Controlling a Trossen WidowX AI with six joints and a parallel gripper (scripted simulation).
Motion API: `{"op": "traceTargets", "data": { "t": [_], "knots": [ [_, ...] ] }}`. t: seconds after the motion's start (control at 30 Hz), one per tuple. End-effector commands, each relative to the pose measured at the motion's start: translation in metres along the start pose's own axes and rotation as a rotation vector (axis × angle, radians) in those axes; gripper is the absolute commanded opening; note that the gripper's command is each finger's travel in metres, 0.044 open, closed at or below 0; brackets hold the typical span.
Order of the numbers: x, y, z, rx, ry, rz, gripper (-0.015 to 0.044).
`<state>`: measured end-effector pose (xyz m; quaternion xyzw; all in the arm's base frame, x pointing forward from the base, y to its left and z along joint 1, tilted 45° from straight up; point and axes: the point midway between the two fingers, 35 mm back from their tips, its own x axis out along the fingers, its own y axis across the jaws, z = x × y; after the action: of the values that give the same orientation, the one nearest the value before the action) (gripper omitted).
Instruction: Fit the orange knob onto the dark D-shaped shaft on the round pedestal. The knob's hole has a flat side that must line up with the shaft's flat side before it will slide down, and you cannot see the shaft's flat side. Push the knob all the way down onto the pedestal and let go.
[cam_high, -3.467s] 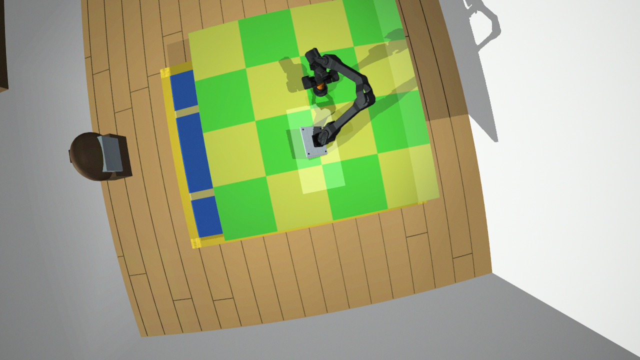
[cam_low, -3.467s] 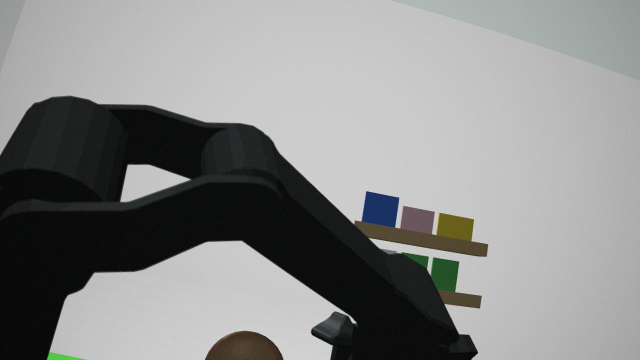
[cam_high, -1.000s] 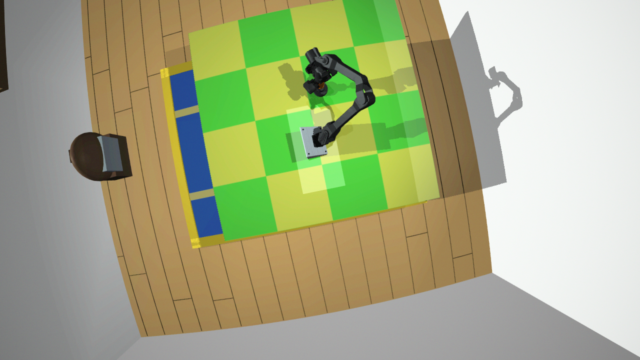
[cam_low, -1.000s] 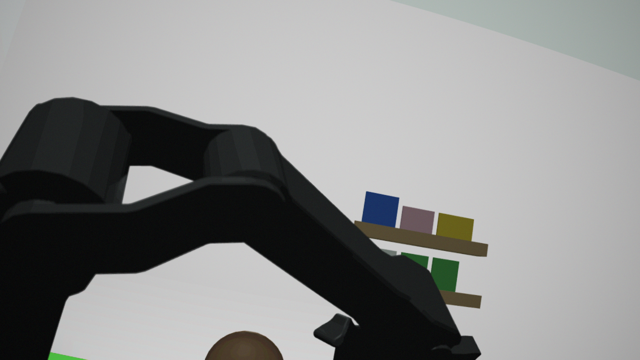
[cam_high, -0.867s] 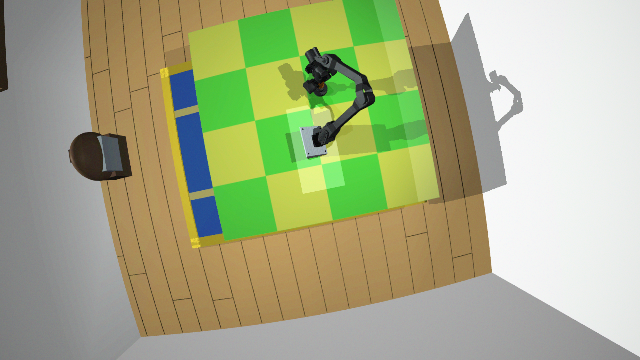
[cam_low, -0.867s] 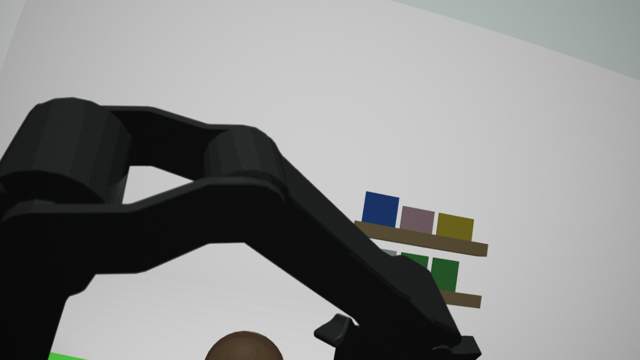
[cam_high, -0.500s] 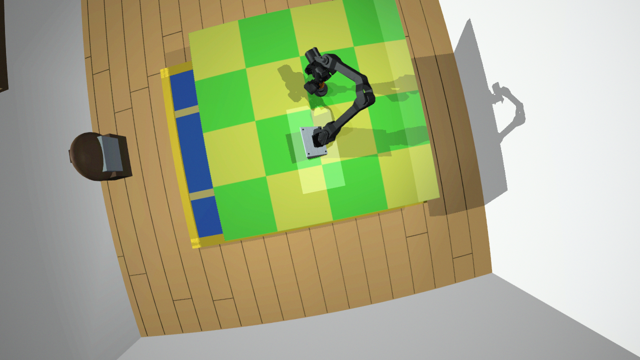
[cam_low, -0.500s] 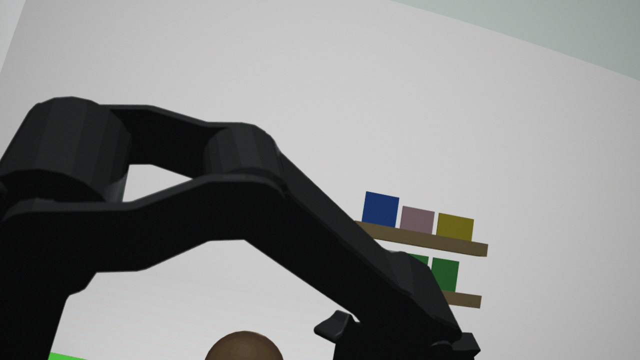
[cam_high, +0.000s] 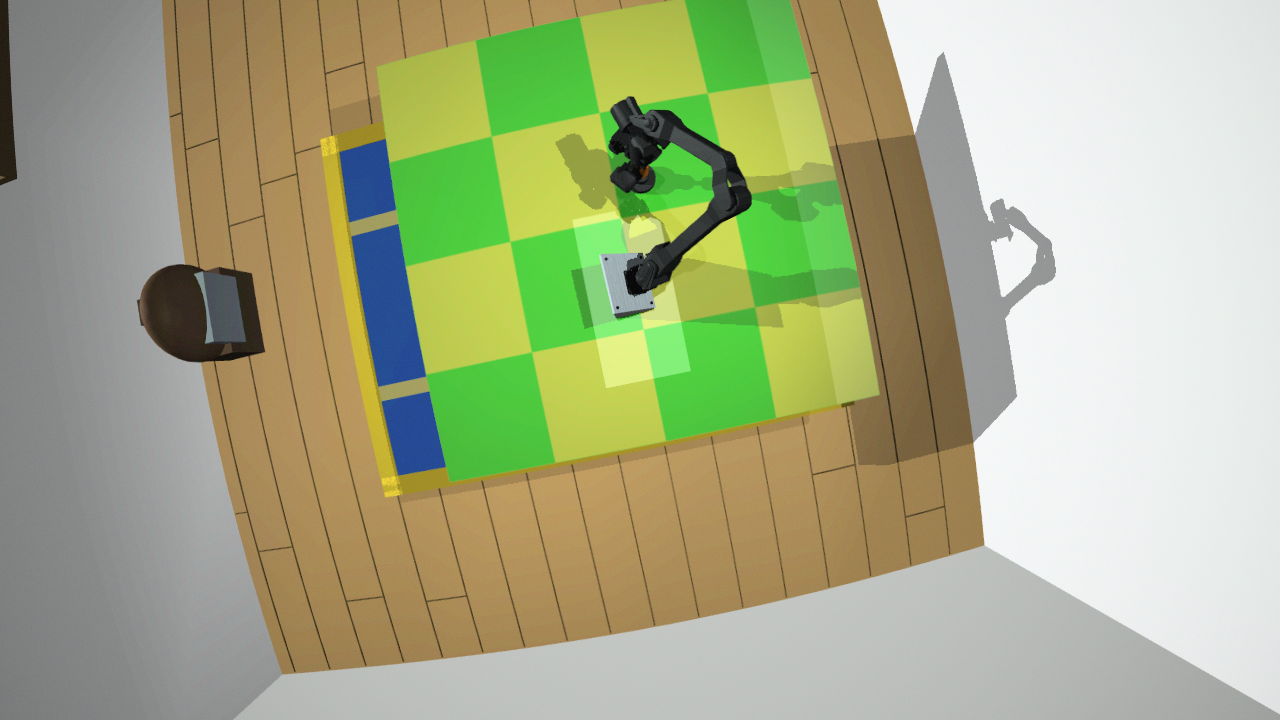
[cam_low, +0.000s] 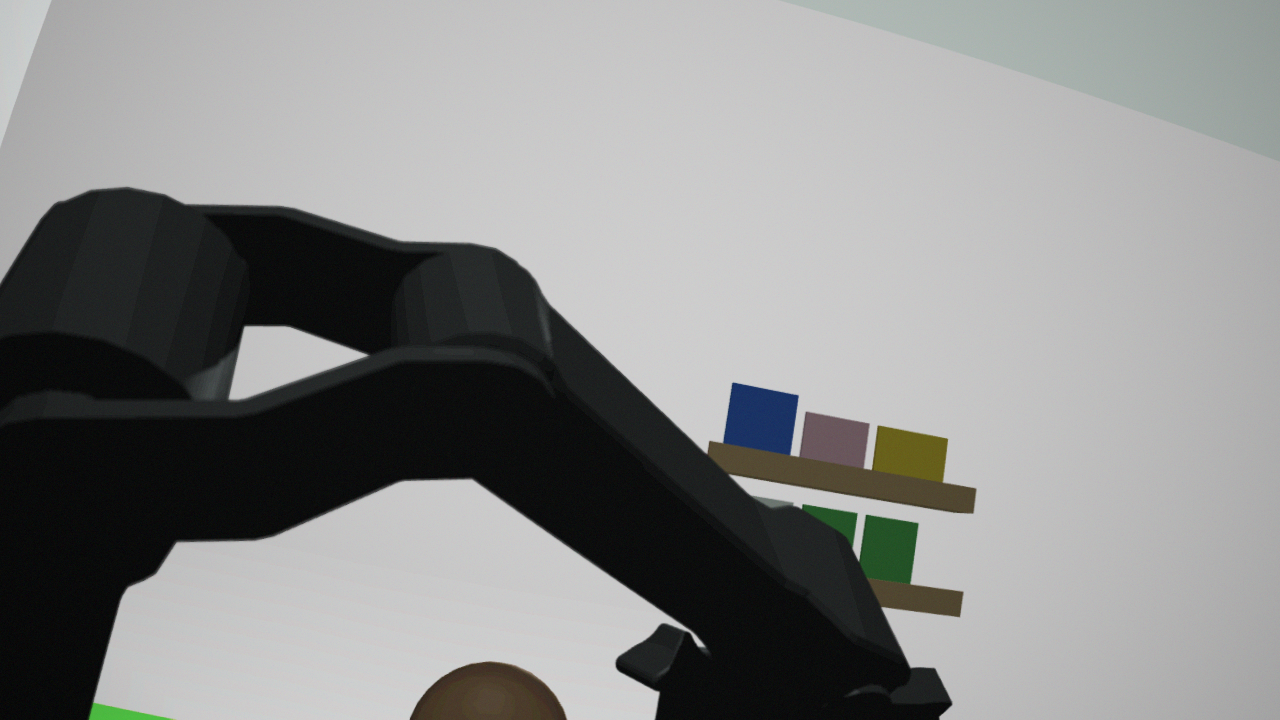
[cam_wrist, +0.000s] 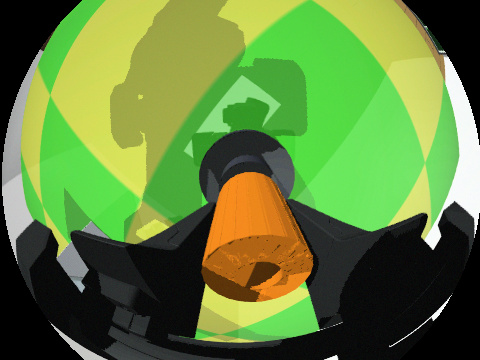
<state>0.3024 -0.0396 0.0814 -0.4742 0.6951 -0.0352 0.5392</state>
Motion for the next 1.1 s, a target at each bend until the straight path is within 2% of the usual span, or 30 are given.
{"op": "traceTargets", "data": {
  "t": [0.0, 0.57, 0.83, 1.07],
  "knots": [
    [0.0012, 0.0023, -0.0008, -0.008, 0.001, -0.001, 0.0],
    [-0.0033, 0.0008, -0.0003, -0.008, 0.001, -0.001, 0.0],
    [-0.0027, -0.0013, 0.0011, -0.21, 0.001, -0.001, 0.0],
    [-0.0028, -0.0045, 0.0039, -0.217, 0.001, -0.001, 0.0]
  ]
}}
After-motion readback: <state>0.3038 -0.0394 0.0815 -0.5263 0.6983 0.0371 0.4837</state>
